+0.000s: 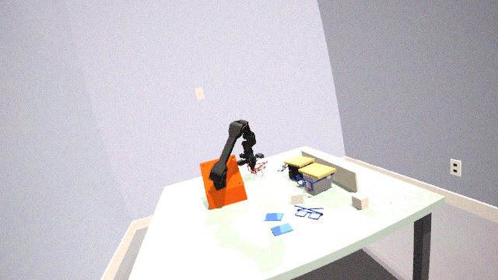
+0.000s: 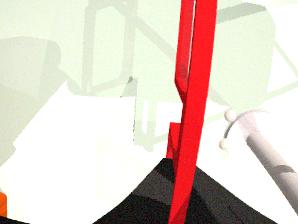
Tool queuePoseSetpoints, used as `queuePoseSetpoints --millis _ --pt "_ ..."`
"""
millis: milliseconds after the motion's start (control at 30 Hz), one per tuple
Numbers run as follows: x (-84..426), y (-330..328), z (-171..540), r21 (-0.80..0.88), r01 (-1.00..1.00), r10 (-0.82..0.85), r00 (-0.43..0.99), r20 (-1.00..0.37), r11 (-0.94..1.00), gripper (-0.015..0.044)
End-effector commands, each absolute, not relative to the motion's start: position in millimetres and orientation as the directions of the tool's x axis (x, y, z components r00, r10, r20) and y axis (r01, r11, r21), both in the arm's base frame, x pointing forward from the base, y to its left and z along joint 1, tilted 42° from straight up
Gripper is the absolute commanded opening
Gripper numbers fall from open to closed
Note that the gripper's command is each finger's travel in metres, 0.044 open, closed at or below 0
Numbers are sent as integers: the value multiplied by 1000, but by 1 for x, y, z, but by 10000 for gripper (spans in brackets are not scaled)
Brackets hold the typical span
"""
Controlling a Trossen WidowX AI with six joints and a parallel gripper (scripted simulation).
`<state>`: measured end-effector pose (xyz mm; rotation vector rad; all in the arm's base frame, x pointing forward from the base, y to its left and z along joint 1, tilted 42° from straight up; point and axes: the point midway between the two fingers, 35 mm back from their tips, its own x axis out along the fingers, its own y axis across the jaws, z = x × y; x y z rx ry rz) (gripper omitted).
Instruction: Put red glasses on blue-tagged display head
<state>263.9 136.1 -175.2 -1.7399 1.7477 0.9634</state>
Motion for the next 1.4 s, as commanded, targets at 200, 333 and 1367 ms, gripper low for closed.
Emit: queuePoseSetpoints --millis 200,333,1367 --pt "256 143 -182 147 -988 -641 -78 -764 -55 0" --pt "254 145 -184 147 -988 -641 -78 -764 -55 0" --pt "248 157 -193 147 -988 -640 -78 -765 -55 0"
